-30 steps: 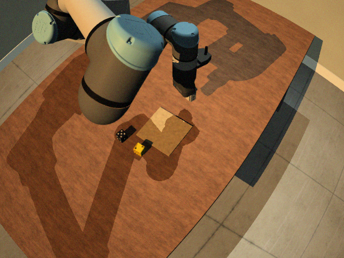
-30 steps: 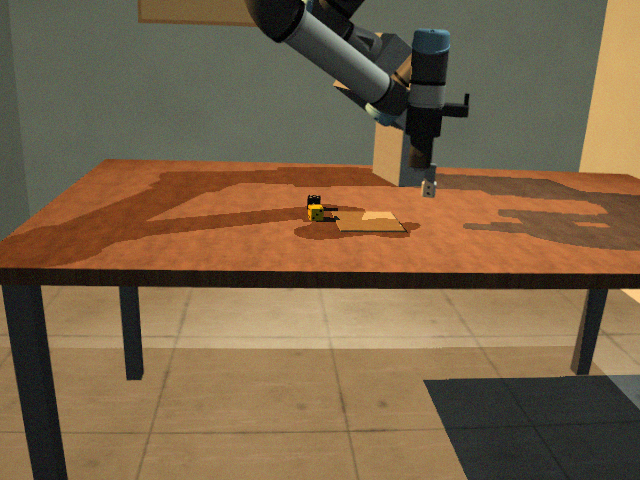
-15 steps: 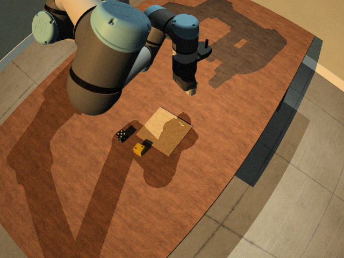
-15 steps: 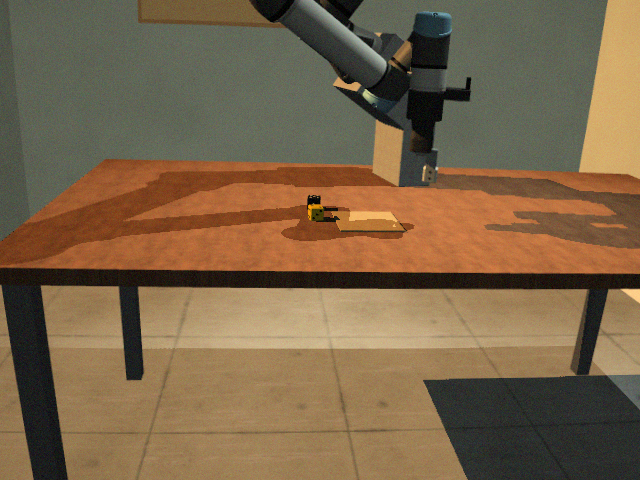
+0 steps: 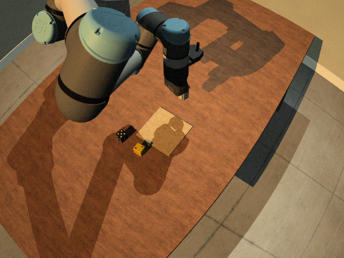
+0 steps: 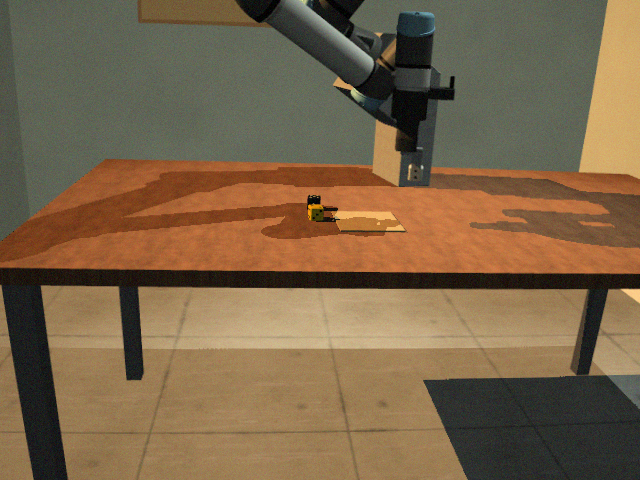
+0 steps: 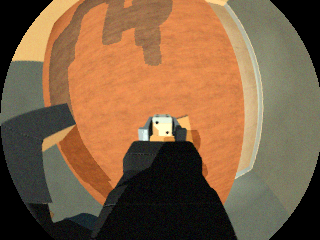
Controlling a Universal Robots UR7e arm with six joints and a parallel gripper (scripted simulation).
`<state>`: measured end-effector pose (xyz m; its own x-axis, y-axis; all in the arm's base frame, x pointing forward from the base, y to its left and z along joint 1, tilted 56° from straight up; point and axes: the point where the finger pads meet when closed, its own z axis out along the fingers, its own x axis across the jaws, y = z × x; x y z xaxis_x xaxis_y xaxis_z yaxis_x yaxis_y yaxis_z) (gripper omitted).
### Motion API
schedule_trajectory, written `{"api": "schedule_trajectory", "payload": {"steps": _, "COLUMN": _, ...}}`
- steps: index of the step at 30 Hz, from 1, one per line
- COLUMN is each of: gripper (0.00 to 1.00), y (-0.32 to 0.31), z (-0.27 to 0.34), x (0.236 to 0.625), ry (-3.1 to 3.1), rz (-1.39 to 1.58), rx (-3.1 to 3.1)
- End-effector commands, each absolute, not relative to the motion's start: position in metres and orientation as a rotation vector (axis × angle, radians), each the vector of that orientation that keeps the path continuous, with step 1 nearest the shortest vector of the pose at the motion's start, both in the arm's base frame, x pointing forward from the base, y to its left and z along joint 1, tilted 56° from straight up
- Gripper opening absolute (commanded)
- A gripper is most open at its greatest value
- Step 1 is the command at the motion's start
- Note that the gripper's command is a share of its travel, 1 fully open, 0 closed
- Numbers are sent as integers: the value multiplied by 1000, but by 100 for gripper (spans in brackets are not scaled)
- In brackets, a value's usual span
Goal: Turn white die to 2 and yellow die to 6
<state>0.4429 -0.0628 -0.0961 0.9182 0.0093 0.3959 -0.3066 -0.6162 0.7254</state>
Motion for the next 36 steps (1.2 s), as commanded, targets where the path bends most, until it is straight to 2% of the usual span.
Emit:
{"api": "schedule_trajectory", "payload": {"steps": 1, "gripper": 57, "y": -91, "z": -63, "x": 423, "ry": -125, "rz": 415, "rx": 2197}}
{"api": "schedule_trajectory", "payload": {"steps": 12, "gripper": 57, "y": -122, "z": -24, "x": 394, "ry": -13, "rz": 363, "rx": 2183}}
{"api": "schedule_trajectory", "payload": {"steps": 36, "gripper": 57, "y": -130, "z": -29, "x": 396, "ry": -12, "rz": 363, "rx": 2183}}
